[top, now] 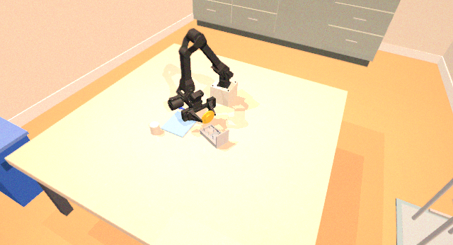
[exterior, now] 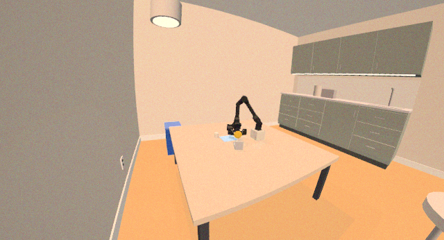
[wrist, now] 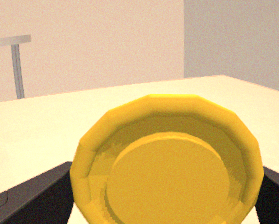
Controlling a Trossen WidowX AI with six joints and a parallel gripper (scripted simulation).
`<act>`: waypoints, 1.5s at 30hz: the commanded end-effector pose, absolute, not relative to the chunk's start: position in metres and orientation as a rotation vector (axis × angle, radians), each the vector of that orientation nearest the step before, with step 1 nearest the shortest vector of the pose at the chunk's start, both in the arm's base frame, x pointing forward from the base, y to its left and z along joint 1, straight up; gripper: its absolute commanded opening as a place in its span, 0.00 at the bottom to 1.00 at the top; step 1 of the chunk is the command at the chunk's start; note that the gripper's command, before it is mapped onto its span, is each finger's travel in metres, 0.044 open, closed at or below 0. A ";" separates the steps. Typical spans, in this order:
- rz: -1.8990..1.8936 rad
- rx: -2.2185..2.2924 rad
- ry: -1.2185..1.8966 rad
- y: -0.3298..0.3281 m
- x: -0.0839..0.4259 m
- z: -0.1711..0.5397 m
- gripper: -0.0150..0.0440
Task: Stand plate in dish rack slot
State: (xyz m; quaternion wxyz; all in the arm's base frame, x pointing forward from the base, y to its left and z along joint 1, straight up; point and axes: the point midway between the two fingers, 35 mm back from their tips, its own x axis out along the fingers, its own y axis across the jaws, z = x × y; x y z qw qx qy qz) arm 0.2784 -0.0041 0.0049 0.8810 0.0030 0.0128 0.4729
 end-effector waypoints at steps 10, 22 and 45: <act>0.983 -0.004 0.004 -0.004 0.277 0.002 0.25; 0.988 -0.019 0.012 -0.005 0.283 -0.015 0.25; 0.991 -0.041 0.006 -0.001 0.286 -0.027 0.25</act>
